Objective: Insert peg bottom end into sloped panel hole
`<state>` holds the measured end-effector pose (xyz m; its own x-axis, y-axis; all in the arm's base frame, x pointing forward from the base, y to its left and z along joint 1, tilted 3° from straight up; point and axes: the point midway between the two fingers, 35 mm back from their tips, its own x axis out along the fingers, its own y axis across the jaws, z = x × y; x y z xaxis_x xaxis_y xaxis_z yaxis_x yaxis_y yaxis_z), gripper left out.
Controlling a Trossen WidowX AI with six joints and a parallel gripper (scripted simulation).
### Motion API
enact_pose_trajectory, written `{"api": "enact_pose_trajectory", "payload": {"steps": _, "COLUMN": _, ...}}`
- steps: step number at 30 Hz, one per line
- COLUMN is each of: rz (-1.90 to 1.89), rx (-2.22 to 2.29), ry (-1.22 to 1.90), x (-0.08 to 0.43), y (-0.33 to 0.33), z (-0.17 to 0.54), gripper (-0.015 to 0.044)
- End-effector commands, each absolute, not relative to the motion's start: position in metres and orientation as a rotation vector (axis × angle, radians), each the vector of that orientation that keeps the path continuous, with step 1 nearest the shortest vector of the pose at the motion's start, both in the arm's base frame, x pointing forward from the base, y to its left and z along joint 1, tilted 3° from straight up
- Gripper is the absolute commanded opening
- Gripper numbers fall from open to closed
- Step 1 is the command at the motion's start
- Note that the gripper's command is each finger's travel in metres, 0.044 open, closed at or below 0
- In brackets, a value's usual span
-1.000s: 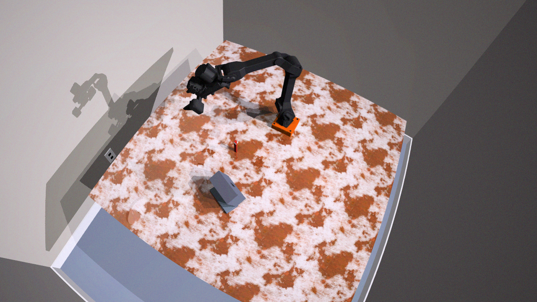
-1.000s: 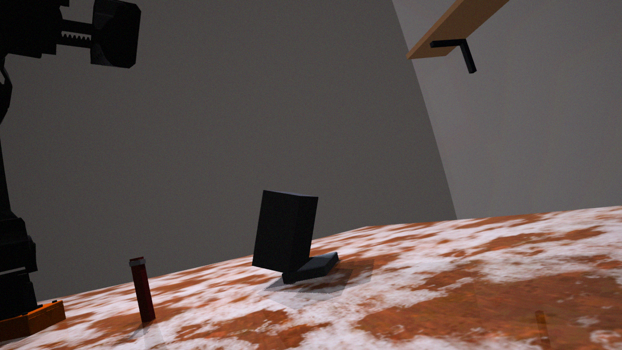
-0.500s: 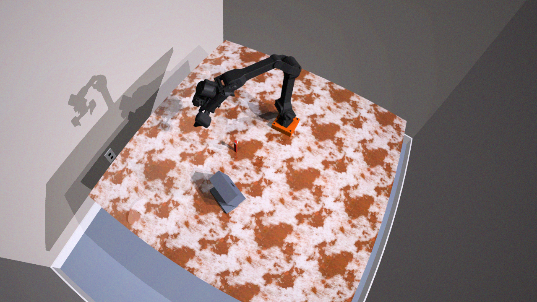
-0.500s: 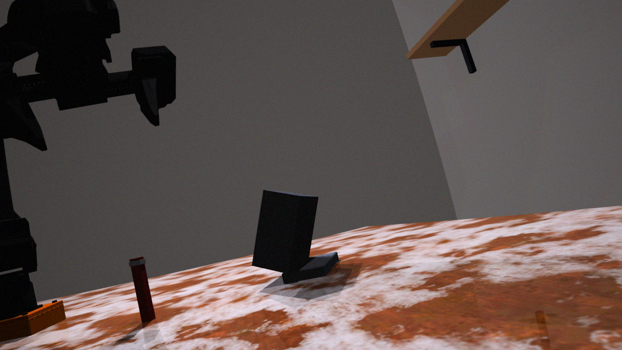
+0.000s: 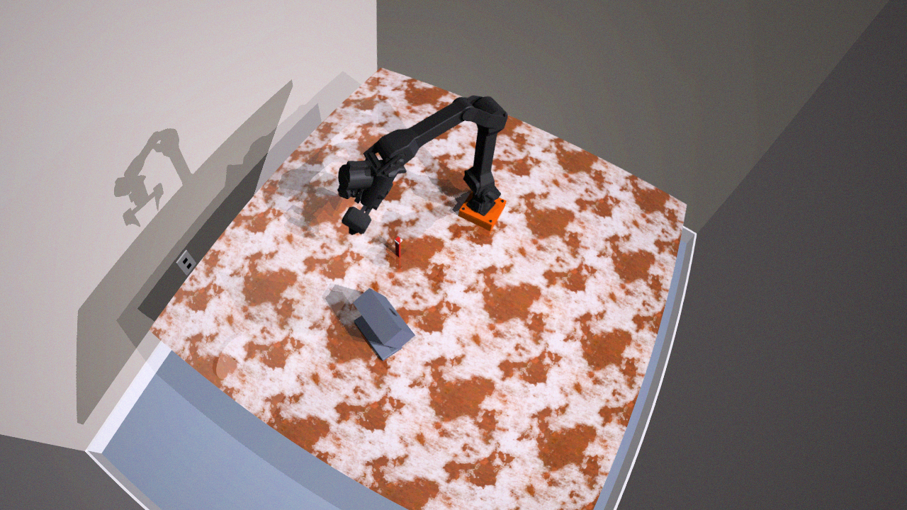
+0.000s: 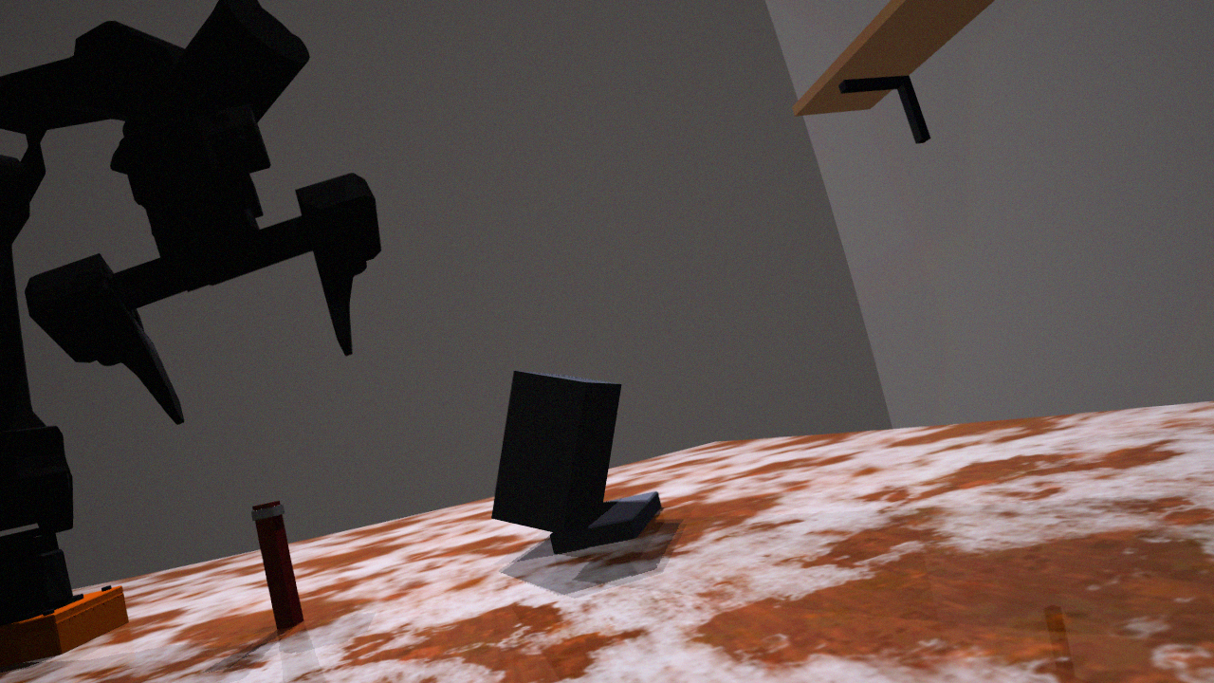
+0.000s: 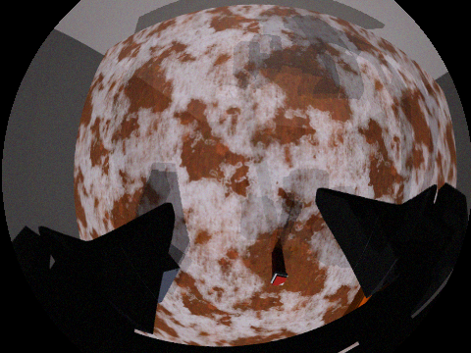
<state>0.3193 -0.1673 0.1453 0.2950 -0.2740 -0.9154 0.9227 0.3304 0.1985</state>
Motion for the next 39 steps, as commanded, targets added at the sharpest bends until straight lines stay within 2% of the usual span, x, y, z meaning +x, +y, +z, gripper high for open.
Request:
{"api": "enact_pose_trajectory", "payload": {"steps": 1, "rz": -0.981, "rx": 0.941, "ry": 0.968, "x": 0.314, "y": -0.151, "z": 0.135, "gripper": 0.044}}
{"api": "enact_pose_trajectory", "payload": {"steps": 19, "rz": -1.252, "rx": 1.193, "ry": 1.165, "x": 0.277, "y": -0.087, "z": 0.105, "gripper": 0.044}}
{"api": "enact_pose_trajectory", "payload": {"steps": 39, "rz": -1.264, "rx": 1.199, "ry": 1.171, "x": 0.277, "y": -0.087, "z": 0.082, "gripper": 0.044}}
